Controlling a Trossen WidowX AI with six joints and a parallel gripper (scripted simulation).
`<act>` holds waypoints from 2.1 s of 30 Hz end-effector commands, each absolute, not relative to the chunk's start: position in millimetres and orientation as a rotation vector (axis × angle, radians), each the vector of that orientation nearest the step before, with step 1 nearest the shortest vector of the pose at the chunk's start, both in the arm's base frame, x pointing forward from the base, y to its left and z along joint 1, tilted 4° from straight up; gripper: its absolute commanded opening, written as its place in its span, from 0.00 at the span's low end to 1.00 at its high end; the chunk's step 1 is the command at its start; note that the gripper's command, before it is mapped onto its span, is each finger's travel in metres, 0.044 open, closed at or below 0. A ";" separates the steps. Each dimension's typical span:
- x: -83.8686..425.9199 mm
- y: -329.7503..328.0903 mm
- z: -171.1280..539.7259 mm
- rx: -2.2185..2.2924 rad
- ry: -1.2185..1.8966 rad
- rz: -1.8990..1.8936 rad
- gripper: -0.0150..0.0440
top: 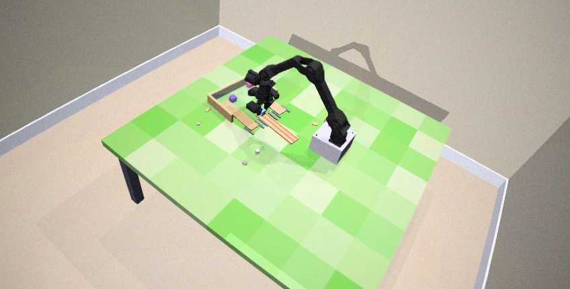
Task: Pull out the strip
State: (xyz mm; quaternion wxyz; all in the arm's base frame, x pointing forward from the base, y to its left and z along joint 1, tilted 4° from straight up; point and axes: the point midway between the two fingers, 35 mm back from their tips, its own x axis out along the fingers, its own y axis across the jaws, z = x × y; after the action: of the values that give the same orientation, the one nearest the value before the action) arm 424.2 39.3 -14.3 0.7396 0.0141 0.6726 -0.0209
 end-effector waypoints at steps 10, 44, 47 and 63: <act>424.2 39.3 -14.3 0.031 1.476 -0.046 0.47; 330.0 31.0 20.0 0.030 1.483 -0.039 0.25; 319.0 30.0 18.6 0.031 1.484 -0.039 0.25; 299.6 28.7 52.3 0.030 1.485 -0.039 0.25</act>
State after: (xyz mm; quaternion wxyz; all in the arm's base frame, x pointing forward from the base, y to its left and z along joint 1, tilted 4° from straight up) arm 299.1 27.6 47.3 0.7357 0.0127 0.6768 -0.0204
